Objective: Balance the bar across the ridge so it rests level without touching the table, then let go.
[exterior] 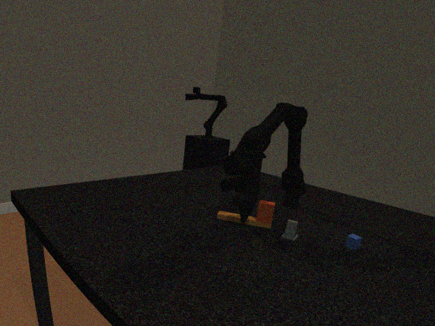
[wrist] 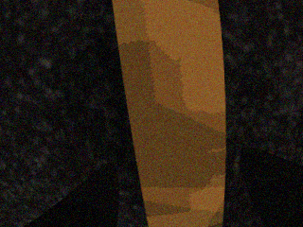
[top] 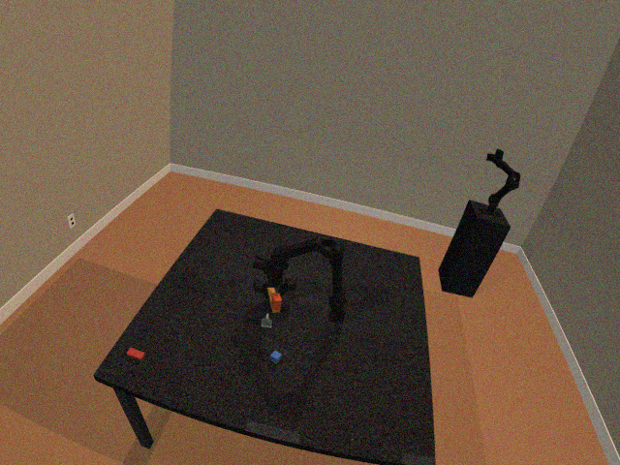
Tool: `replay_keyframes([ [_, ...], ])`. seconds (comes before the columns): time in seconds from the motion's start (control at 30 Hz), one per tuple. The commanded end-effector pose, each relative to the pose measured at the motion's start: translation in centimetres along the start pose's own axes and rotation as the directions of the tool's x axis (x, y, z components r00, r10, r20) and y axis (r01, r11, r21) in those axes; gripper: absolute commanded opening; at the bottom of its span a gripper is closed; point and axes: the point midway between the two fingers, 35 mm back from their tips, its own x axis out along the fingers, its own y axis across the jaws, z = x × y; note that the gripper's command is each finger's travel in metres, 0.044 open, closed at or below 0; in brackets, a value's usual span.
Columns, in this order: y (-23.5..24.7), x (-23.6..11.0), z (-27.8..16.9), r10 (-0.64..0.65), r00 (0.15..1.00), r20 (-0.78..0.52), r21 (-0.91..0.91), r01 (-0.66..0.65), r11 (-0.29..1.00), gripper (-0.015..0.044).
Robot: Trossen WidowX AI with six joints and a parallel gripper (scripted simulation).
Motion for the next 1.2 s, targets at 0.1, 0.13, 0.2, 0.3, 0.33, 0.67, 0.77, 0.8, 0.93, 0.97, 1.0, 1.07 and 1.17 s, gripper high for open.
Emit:
replay_keyframes([
  [0.1, 0.0, 0.0, 0.0, 0.0, 1.0, 0.0, 0.0, 0.0, 1.0, 0.0144],
  [0.13, 0.0, 0.0, 0.0, 0.0, 1.0, 0.0, 0.0, 0.0, 1.0, 0.0138],
  [0.2, 0.0, 0.0, 0.0, 0.0, 1.0, 0.0, 0.0, 0.0, 1.0, 0.0124],
  [0.3, 0.0, -0.2, 0.0, 0.0, 1.0, 0.0, 0.0, 0.0, 1.0, 0.0065],
  [0.33, 0.1, -0.4, 0.0, 0.0, 1.0, 0.0, 0.0, 0.0, 1.0, 0.0039],
  [0.67, 0.4, -2.9, 0.2, 0.0, 1.0, 0.001, -0.001, 0.0, 1.0, 0.0],
  [0.77, 0.4, -3.7, 0.2, 0.0, 1.0, 0.001, -0.001, 0.0, 1.0, 0.0],
  [0.8, 0.4, -3.9, 0.2, 0.0, 1.0, 0.001, -0.001, 0.0, 1.0, 0.0],
  [0.93, 0.4, -5.0, 0.2, 0.0, 1.0, 0.001, -0.002, 0.0, 1.0, 0.0],
  [0.97, 0.4, -5.2, 0.2, 0.0, 1.0, 0.001, -0.002, 0.0, 1.0, 0.0],
  [1.0, 0.4, -5.5, 0.2, 0.0, 1.0, 0.001, -0.002, 0.0, 1.0, 0.0],
  [1.07, 0.4, -6.0, 0.2, 0.0, 1.0, 0.002, -0.002, 0.0, 1.0, 0.0],
  [1.17, 0.4, -6.8, 0.2, -0.001, 1.0, 0.002, -0.002, 0.001, 1.0, 0.0],
])
